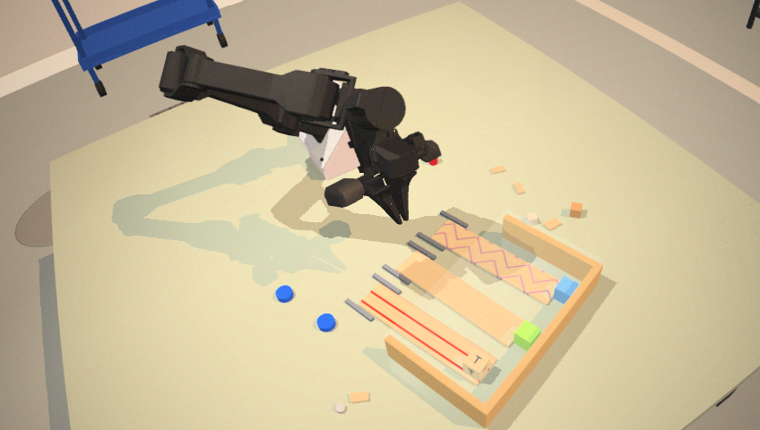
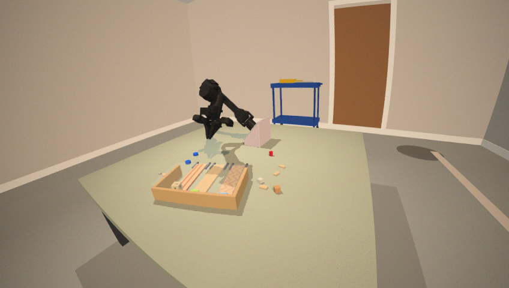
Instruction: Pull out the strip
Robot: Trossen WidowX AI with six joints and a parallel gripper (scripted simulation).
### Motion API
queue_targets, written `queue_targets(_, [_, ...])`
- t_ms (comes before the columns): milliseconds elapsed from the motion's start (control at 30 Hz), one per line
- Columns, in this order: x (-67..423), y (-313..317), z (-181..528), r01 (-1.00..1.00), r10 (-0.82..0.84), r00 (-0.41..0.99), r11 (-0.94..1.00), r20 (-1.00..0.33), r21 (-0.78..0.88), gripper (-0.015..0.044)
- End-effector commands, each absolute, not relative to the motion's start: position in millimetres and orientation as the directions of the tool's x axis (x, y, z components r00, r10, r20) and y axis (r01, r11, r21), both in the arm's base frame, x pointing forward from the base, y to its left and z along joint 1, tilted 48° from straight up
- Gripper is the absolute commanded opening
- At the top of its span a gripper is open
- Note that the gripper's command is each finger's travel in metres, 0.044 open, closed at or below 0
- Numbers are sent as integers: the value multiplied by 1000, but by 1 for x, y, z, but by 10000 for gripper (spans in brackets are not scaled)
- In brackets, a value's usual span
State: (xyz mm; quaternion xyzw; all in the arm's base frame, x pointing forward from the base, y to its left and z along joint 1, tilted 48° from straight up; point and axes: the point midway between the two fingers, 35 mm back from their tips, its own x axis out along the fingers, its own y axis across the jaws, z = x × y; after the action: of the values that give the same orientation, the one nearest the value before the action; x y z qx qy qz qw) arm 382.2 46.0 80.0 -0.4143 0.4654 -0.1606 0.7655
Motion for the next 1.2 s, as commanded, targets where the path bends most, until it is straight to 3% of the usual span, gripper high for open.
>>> queue_targets(0, [403,10,82,-215,-698,324,603,-638,-768,0])
queue_targets(333, [415,-53,92,-317,-738,0,640,-675,-700,0])
queue_targets(1167, [417,-69,76,-318,-737,-5,642,-676,-698,0])
